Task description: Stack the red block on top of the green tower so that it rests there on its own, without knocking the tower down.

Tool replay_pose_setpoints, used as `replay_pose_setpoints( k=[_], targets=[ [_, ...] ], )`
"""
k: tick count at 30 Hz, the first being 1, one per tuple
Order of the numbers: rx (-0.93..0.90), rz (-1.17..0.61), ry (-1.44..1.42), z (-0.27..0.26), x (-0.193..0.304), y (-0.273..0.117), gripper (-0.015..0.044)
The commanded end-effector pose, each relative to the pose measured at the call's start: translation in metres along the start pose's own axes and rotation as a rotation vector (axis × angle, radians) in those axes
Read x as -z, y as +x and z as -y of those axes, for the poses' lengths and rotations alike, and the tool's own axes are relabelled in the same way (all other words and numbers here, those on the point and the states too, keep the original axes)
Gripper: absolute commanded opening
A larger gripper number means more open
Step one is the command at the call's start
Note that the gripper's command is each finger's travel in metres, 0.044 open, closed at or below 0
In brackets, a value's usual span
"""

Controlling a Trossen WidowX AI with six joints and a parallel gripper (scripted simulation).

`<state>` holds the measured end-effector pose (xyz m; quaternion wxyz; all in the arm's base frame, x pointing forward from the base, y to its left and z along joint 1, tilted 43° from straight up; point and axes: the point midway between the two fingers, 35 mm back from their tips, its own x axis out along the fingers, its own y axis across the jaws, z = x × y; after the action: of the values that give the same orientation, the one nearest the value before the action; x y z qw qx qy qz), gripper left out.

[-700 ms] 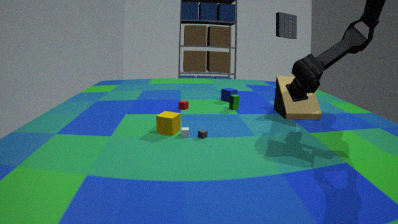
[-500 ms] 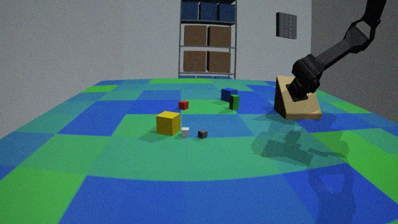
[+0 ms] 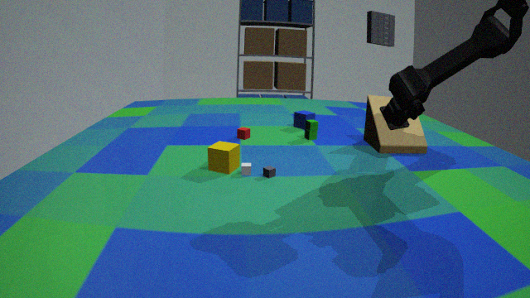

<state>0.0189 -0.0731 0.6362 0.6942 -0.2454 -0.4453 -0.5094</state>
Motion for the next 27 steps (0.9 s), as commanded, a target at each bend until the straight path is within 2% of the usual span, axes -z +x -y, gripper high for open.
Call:
replay_pose_setpoints(
  k=[1,8,14,20,27],
  targets=[
    [-0.139,-0.002,-0.059,-0.057,0.015,0.003,0.044],
    [-0.416,-0.071,-0.113,-0.159,0.065,-0.004,0.044],
    [-0.669,-0.143,-0.181,-0.233,0.122,-0.035,0.044],
    [-0.899,-0.307,-0.185,-0.289,0.189,-0.071,0.044],
    [-1.149,-0.591,-0.158,-0.332,0.278,-0.134,0.044]
  ],
)
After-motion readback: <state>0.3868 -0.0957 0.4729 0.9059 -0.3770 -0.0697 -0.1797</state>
